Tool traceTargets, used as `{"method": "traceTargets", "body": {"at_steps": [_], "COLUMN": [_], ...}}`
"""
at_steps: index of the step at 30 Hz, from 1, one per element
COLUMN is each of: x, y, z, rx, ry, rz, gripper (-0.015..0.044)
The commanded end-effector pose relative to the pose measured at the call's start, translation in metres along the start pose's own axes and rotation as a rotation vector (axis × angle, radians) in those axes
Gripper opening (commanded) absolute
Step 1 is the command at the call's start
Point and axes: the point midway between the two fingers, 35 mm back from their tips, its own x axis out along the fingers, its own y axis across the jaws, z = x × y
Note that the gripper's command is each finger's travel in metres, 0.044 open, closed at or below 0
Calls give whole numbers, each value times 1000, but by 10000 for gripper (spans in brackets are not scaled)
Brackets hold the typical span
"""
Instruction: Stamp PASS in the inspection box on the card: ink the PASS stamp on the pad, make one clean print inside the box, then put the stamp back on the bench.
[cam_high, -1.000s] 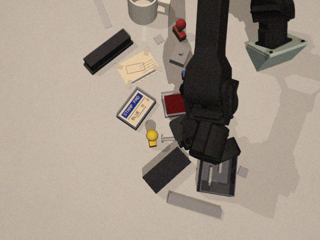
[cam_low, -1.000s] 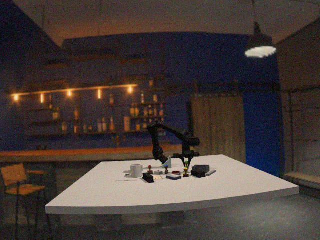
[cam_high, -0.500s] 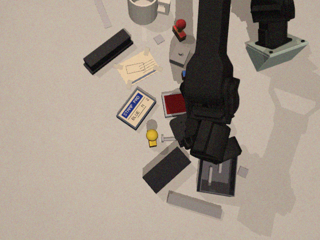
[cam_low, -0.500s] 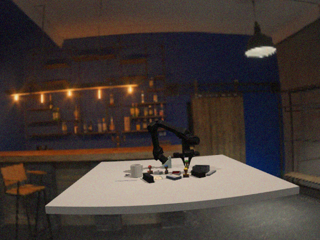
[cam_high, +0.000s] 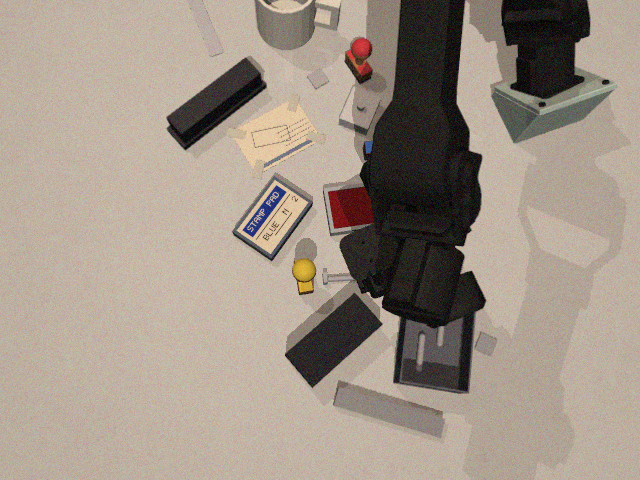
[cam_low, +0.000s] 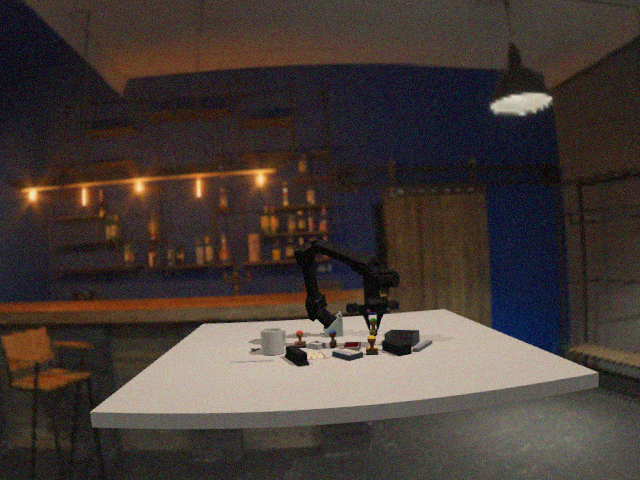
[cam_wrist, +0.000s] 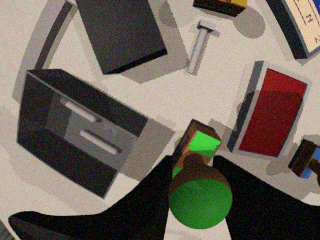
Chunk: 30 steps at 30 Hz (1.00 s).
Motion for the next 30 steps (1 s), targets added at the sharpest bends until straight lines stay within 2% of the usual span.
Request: {"method": "traceTargets", "body": {"at_steps": [1, 30], "x": [-4, -18], "y": [1, 1], "z": [0, 0], "rx": [4, 4], "ry": [0, -1], "rz": [6, 8], "gripper": [0, 0]}}
